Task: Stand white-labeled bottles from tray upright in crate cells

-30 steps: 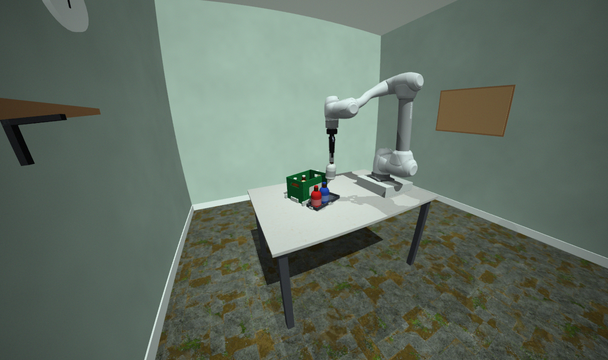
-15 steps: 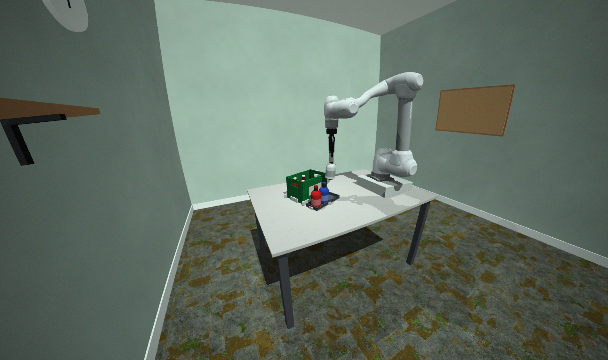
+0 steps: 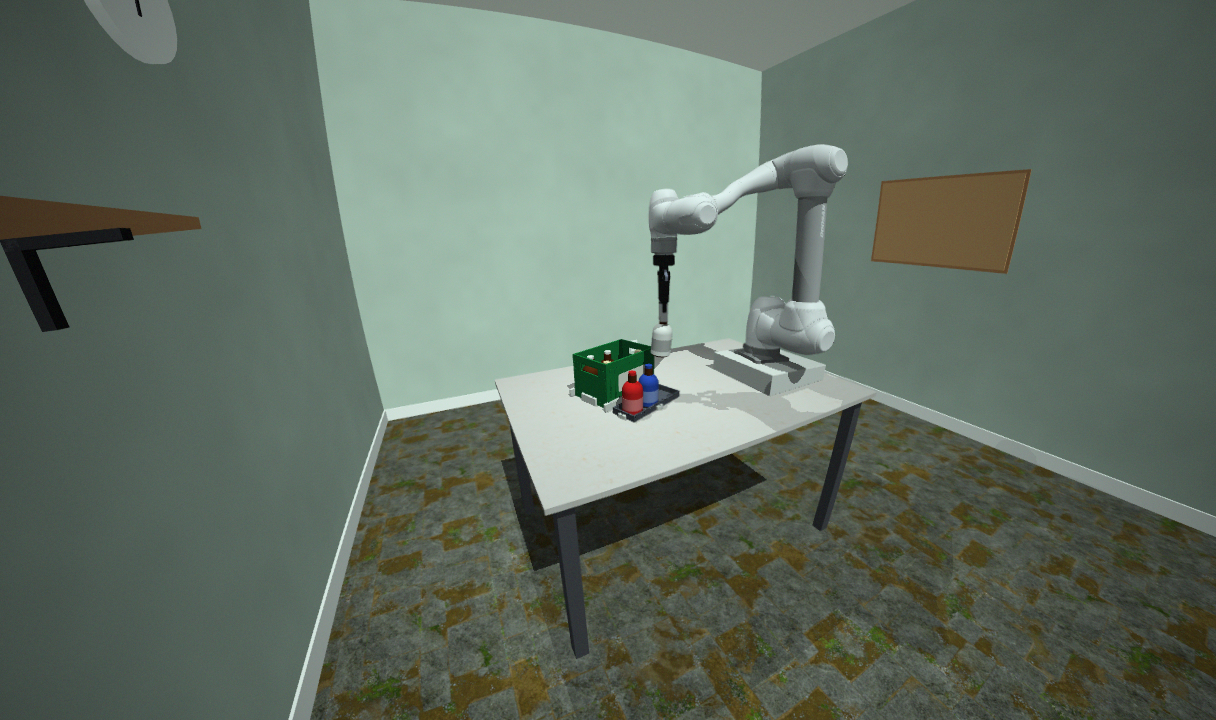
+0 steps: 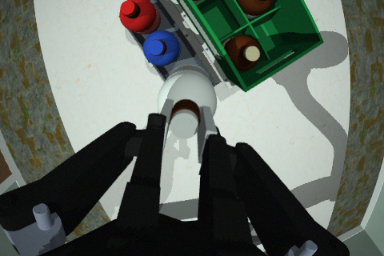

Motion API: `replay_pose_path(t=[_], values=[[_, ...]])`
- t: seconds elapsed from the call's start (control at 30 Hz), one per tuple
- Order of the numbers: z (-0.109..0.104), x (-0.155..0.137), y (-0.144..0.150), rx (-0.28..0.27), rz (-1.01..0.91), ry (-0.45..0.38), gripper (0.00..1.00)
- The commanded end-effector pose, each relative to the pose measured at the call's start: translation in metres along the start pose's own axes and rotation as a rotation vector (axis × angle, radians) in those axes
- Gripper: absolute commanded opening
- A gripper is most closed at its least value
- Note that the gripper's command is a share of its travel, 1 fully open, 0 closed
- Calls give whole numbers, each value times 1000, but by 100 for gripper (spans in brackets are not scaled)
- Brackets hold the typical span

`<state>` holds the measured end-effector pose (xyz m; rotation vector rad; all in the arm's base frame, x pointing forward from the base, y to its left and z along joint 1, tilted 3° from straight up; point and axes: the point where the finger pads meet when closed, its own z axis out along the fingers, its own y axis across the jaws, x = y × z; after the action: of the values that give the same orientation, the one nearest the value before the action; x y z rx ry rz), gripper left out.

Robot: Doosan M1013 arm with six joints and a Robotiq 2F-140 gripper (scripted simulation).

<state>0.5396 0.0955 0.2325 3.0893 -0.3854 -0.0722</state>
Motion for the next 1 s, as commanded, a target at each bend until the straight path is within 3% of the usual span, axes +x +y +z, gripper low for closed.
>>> replay_pose_path(t=[0.0, 0.97], values=[[-3, 0, 0, 0, 0, 0, 0], [-13, 0, 0, 0, 0, 0, 0]])
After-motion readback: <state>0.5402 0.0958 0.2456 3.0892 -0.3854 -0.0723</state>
